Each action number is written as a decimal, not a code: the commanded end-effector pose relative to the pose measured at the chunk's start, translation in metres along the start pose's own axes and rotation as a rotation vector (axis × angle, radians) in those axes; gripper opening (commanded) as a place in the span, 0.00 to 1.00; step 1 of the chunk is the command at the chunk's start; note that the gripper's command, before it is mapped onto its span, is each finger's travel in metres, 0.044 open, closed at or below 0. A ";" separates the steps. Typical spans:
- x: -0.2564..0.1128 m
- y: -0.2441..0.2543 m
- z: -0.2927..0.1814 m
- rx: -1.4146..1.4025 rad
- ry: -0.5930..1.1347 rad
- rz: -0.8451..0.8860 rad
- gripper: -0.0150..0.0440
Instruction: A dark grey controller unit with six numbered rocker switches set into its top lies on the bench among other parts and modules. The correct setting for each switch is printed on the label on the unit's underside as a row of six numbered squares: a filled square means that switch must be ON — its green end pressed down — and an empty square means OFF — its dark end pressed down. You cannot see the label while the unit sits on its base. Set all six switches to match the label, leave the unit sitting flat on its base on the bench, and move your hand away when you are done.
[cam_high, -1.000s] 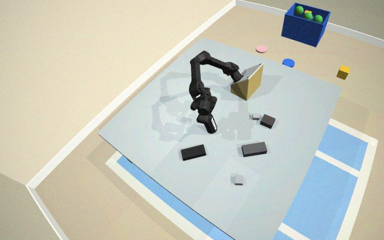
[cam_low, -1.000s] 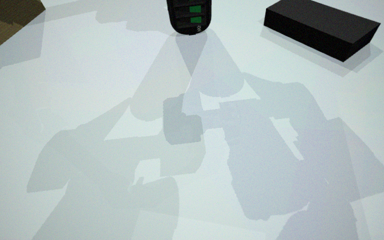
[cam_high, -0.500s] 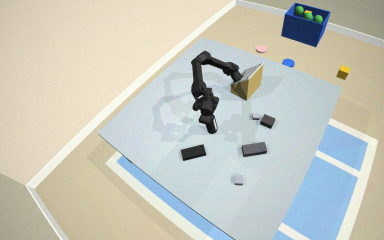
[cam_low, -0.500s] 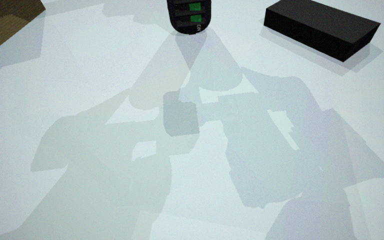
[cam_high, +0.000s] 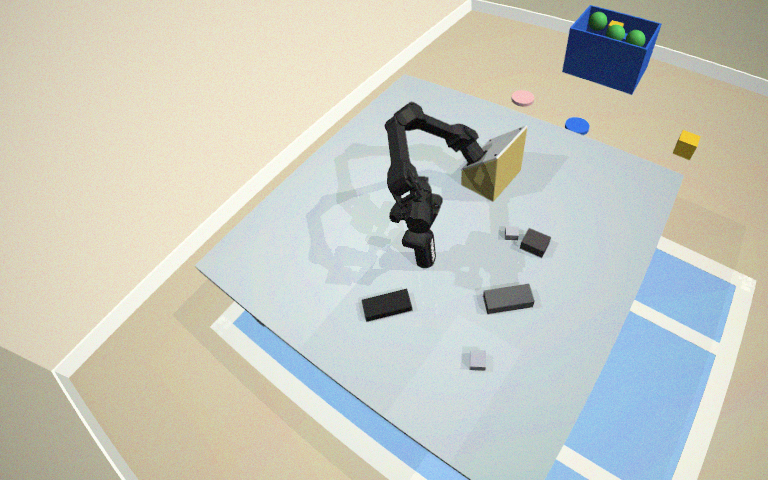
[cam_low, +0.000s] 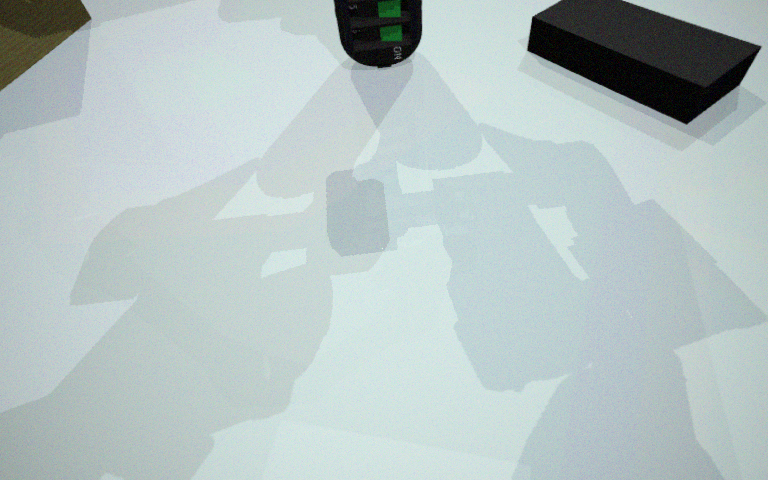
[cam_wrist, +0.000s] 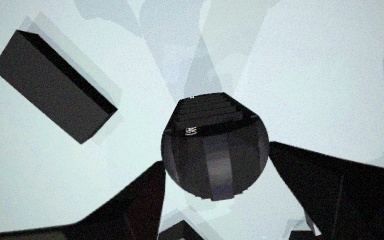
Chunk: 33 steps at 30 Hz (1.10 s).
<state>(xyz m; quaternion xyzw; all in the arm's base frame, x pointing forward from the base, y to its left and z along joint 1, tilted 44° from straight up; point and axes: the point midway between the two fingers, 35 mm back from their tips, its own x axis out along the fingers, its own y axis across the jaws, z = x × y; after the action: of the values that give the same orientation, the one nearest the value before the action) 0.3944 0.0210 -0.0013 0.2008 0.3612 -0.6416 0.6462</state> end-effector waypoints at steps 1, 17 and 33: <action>0.005 0.000 -0.006 0.004 0.010 -0.011 0.83; 0.006 0.000 -0.019 0.004 0.011 -0.010 0.83; 0.009 0.000 -0.032 0.004 0.012 -0.010 0.83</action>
<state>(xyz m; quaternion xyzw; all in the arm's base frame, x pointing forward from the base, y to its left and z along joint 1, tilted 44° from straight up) 0.3887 0.0400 -0.0214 0.2031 0.3629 -0.6395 0.6467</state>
